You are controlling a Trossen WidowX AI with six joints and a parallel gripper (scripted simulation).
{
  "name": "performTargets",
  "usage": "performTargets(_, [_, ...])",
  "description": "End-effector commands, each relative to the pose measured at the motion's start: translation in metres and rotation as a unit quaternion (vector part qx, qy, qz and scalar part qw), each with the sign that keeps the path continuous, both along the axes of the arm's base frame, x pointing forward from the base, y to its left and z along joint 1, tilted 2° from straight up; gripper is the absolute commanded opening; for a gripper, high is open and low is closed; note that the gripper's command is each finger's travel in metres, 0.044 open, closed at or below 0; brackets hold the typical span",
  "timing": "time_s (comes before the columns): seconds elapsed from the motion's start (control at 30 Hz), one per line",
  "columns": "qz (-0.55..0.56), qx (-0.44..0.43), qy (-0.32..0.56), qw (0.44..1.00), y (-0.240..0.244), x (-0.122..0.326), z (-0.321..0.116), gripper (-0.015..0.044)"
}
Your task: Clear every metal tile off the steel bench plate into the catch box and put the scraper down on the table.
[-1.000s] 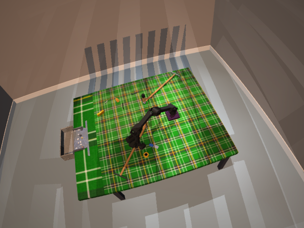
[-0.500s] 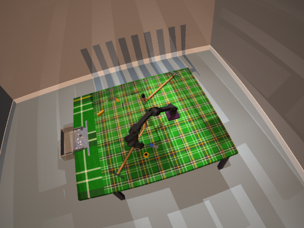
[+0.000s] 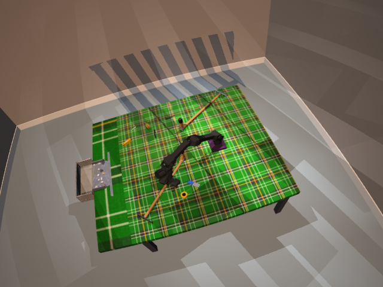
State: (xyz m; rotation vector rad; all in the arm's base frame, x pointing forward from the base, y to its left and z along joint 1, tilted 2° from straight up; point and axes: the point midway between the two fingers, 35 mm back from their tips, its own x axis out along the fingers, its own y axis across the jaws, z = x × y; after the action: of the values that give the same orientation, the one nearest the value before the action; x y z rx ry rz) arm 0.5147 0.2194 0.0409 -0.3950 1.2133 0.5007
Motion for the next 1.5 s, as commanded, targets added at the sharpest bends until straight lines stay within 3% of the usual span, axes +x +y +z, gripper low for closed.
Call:
performTargets(0.0, [-0.002,-0.005,0.004,1.0,-0.007,0.006,-0.008,0.0])
performTargets(0.37, [-0.002,-0.005,0.004,1.0,-0.007,0.006,-0.008,0.0])
performTargets(1.07, [-0.004,0.014,-0.032,0.999,-0.004,-0.003,0.061,0.0])
performTargets(1.47, [-0.044,0.04,-0.062,0.996,0.018,-0.028,0.126,0.0])
